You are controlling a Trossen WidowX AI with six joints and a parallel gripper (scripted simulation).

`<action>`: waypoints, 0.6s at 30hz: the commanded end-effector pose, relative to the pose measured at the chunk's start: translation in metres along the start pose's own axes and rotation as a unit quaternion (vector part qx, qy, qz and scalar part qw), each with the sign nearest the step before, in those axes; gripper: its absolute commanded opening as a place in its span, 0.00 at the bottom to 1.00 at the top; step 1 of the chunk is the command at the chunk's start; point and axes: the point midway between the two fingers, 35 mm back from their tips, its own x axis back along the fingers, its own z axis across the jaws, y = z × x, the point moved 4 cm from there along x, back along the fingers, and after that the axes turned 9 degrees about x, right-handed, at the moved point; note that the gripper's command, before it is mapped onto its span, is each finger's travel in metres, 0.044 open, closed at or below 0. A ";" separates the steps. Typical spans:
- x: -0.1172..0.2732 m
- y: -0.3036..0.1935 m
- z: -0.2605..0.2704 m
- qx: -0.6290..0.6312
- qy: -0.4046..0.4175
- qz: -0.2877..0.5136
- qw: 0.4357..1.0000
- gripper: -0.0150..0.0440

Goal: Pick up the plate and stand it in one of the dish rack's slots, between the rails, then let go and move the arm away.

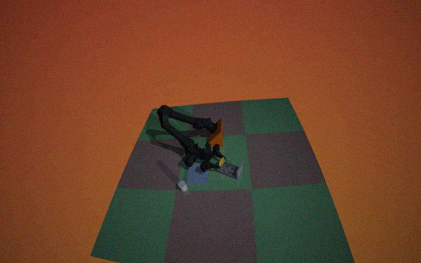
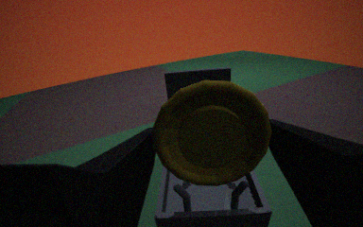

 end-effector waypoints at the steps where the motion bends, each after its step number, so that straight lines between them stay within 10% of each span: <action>1: -0.004 0.000 0.001 -0.003 0.001 0.000 1.000 0.25; 18: -0.016 -0.017 0.005 0.001 0.001 0.000 1.000 0.25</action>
